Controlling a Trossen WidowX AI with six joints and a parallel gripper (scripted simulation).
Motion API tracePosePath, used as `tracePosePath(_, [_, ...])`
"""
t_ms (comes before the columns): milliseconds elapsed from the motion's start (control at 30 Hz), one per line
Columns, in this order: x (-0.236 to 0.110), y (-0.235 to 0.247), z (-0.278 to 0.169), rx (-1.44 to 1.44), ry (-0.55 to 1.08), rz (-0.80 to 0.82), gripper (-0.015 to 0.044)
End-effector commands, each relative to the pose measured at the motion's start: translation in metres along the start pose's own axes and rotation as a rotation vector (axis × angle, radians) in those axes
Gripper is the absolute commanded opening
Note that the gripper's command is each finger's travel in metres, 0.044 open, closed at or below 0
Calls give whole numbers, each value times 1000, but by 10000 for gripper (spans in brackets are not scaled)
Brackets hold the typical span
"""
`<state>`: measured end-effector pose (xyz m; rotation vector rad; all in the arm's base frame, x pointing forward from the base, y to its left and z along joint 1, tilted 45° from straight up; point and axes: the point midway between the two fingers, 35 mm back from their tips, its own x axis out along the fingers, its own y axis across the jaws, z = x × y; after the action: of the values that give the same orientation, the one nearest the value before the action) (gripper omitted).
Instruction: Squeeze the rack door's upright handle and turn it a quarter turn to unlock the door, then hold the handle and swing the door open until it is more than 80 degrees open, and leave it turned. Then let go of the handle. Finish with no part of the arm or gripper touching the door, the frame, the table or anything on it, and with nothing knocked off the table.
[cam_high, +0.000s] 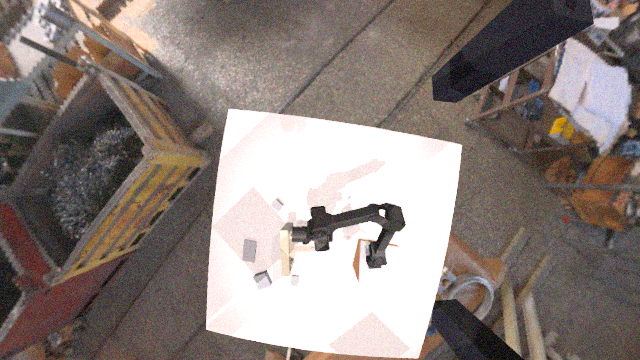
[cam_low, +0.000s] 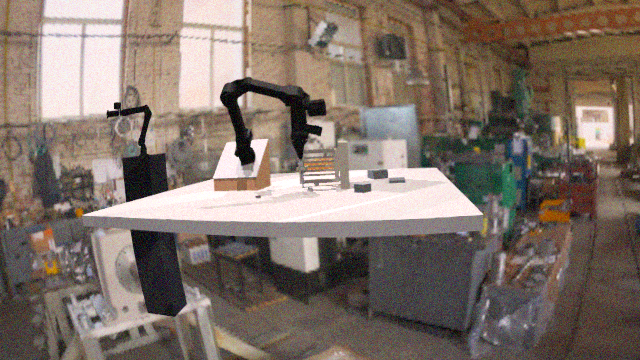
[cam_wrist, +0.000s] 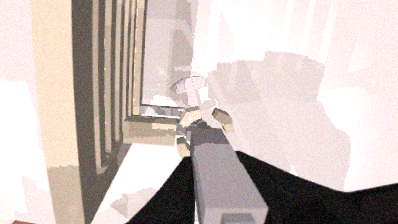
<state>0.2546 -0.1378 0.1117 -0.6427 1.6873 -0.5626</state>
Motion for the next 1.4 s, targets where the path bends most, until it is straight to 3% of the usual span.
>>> tracePosePath(0, [-1,-8,2,-56,-2,-5,8])
tracePosePath(467, [-1,-12,3,-77,-2,-5,8])
tracePosePath(833, [-1,-12,3,-77,-2,-5,280])
tracePosePath(1367, [-22,-11,5,-76,-5,-1,280])
